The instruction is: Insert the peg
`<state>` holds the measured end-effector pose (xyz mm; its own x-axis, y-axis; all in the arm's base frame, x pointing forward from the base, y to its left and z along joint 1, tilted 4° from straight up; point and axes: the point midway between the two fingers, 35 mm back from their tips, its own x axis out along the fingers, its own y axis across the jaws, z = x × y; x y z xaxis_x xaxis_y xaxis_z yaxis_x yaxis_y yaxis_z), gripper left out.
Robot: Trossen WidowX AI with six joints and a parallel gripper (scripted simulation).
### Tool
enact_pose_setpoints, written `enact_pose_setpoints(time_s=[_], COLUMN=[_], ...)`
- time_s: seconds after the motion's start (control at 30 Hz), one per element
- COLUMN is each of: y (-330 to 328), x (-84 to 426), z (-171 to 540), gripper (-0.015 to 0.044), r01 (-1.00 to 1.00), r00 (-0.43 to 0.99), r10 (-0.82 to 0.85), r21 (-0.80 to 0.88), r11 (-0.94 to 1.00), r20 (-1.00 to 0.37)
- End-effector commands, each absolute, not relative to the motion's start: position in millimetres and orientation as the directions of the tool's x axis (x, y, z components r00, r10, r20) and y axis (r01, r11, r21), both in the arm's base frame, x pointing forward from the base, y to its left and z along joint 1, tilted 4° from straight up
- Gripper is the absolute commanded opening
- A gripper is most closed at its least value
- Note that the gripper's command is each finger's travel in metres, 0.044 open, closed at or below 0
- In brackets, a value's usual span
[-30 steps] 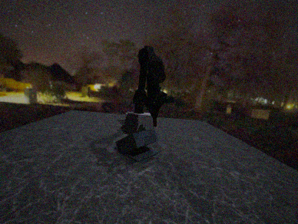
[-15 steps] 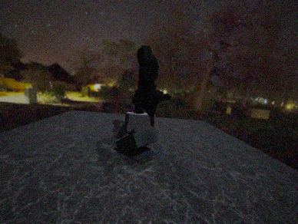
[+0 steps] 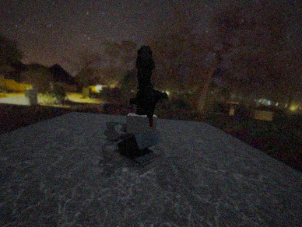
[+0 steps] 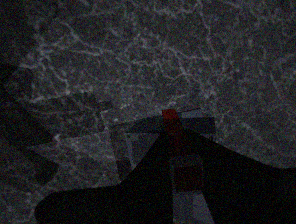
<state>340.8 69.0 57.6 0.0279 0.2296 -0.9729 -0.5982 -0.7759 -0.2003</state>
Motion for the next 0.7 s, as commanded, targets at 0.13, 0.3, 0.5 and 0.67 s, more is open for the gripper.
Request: enact_pose_setpoints(time_s=[0.13,0.3,0.5,0.67], y=[58.6,52.4,44.8,38.4], x=[346.7,349.4,352.5,354.9], z=[61.1,62.8,65.0,66.9], gripper=[0.0000,0.0000,0.0000,0.0000], r01=[-0.596,-0.594,-0.592,-0.590], r00=[0.053,0.066,0.083,0.097], r10=[0.260,0.275,0.292,0.305], r21=[-0.239,-0.259,-0.282,-0.302], r11=[-0.767,-0.761,-0.755,-0.749], r20=[-0.964,-0.959,-0.953,-0.947])
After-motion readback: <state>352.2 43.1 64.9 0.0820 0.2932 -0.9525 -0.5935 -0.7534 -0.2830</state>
